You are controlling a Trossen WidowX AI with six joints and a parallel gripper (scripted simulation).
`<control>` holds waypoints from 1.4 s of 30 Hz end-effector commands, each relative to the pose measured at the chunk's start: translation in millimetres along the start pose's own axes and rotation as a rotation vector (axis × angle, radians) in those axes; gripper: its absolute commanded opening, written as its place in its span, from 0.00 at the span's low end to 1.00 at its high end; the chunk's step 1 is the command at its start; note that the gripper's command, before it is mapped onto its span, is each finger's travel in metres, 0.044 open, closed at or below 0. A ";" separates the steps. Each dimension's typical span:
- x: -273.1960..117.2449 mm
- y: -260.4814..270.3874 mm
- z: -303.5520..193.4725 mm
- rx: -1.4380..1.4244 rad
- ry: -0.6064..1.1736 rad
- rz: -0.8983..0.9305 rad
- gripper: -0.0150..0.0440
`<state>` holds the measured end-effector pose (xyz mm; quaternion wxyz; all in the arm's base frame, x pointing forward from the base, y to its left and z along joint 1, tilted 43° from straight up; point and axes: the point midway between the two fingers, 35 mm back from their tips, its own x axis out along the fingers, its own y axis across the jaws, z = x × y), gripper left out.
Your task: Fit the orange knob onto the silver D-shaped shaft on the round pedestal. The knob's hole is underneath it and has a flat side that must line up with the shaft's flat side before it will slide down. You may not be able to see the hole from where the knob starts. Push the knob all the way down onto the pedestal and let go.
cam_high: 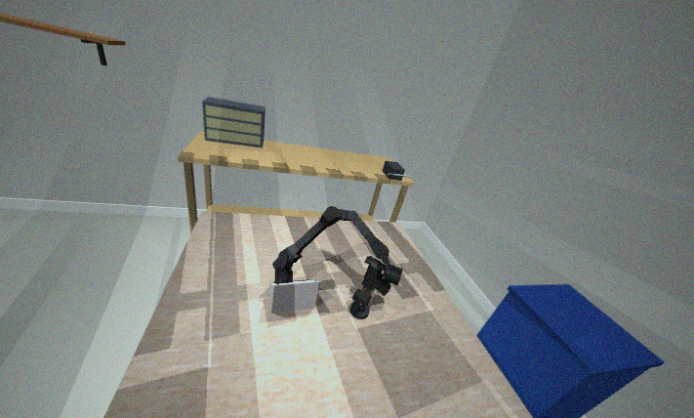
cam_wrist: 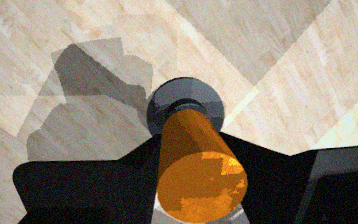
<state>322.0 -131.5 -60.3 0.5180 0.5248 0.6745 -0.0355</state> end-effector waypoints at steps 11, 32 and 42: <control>-2.7 -4.1 -3.0 -0.006 -0.001 0.004 0.25; -3.1 -0.7 0.0 -0.060 -0.001 0.004 0.25; -0.2 -2.2 -0.3 -0.216 -0.002 0.004 0.25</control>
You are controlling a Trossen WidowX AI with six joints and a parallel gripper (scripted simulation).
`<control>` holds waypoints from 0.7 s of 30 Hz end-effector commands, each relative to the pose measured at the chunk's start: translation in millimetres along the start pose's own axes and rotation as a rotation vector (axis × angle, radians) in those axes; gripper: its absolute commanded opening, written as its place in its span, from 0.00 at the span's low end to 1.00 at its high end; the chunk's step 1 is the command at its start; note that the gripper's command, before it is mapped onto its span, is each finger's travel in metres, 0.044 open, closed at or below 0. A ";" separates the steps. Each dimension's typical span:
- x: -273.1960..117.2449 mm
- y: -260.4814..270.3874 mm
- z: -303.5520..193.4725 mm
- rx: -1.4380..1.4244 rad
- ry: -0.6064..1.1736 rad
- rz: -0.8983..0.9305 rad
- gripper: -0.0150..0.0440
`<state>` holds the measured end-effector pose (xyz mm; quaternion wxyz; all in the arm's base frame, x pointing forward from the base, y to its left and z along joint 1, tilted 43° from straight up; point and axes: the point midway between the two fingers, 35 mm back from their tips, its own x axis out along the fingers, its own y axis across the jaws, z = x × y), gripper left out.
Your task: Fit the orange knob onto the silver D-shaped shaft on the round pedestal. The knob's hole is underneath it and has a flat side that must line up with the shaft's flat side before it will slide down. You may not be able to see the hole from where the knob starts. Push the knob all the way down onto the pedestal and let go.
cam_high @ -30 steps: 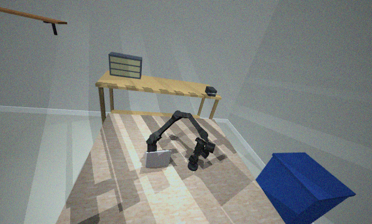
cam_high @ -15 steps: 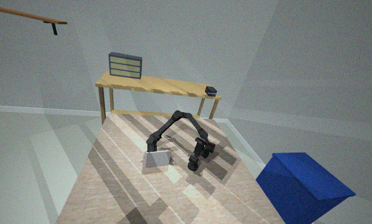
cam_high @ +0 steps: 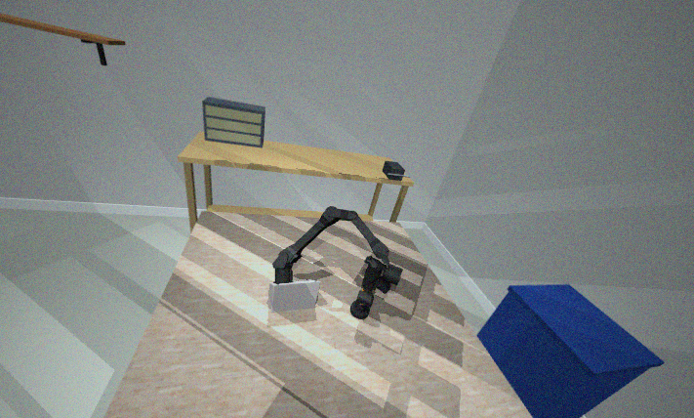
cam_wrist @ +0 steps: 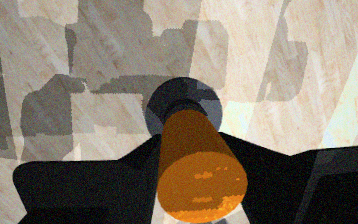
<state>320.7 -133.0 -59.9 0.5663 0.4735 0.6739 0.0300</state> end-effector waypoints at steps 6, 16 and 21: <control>1.9 -1.0 -2.4 -0.023 -0.001 0.001 0.25; -2.5 1.3 -1.1 -0.023 -0.001 0.001 0.25; -2.7 1.4 0.7 -0.023 -0.001 0.001 0.25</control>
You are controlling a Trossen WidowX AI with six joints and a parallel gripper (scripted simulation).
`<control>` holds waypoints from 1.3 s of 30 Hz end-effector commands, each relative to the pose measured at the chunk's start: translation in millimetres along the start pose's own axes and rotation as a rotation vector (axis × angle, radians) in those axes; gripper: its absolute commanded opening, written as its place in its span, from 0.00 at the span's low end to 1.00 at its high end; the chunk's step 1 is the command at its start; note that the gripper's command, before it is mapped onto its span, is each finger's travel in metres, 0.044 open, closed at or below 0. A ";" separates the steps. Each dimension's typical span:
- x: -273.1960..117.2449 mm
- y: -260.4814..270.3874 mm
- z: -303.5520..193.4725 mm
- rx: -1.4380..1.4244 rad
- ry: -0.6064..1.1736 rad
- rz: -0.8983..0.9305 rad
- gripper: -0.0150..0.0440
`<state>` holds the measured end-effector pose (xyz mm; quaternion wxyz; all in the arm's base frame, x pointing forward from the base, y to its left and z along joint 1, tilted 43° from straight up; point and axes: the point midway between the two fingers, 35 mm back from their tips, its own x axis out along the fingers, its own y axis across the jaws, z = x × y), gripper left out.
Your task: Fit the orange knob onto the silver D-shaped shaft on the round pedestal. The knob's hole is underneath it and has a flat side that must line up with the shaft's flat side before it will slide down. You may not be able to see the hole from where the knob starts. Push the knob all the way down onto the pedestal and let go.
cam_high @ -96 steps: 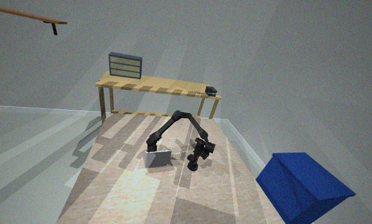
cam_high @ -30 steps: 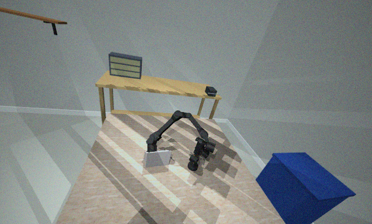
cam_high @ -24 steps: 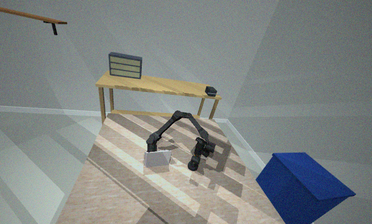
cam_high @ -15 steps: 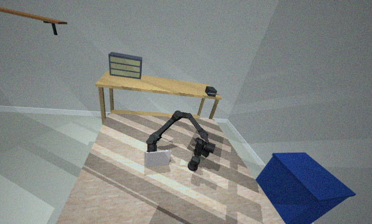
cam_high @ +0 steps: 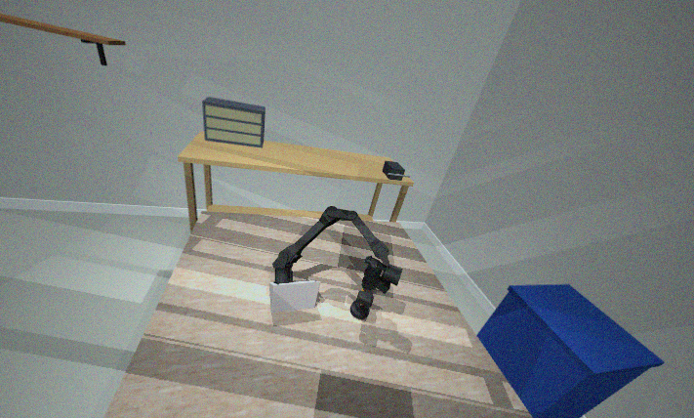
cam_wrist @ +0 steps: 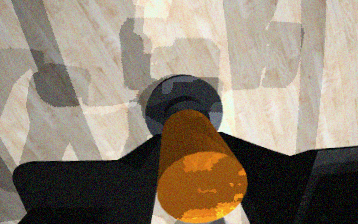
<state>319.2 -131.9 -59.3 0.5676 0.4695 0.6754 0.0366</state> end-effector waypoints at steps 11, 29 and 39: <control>2.3 -0.6 2.5 -0.009 -0.007 0.001 0.25; -3.3 0.4 0.1 -0.008 -0.007 0.000 0.25; -0.5 -0.7 3.1 -0.009 -0.007 0.000 0.25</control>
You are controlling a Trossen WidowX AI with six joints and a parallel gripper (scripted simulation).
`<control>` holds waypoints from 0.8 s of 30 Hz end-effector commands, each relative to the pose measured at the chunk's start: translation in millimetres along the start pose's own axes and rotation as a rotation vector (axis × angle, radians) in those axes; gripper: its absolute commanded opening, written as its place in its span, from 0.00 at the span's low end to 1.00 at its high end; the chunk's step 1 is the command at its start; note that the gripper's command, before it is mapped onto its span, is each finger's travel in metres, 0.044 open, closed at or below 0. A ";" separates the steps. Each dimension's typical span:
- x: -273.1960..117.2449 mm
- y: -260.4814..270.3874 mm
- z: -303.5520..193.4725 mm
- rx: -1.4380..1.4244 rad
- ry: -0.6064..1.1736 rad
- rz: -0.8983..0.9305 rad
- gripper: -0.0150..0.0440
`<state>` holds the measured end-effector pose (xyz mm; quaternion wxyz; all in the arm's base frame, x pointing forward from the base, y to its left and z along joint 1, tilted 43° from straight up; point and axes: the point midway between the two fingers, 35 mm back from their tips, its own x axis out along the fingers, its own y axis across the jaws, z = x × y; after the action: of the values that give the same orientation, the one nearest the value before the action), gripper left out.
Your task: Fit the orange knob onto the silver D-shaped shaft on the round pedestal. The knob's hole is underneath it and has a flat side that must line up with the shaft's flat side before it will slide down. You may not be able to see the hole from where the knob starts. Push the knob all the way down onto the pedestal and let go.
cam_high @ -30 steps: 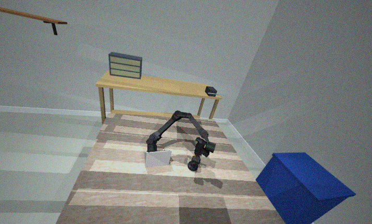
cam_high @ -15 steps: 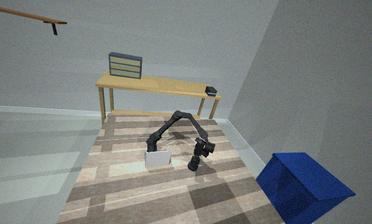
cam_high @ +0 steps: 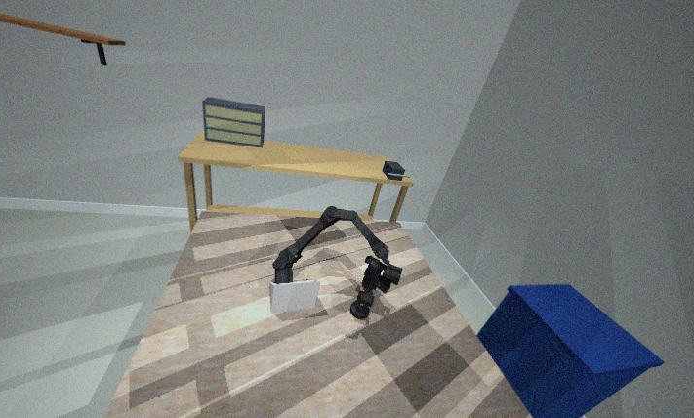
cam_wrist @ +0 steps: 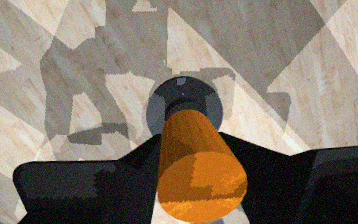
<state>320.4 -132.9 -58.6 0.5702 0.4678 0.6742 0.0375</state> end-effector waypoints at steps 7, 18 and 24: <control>3.0 -2.5 1.2 -0.003 -0.004 0.001 0.25; -0.6 -0.5 -1.8 -0.003 -0.003 0.001 0.25; -2.2 0.7 -0.9 -0.003 -0.003 0.001 0.25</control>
<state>318.0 -131.2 -60.0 0.5674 0.4693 0.6756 0.0375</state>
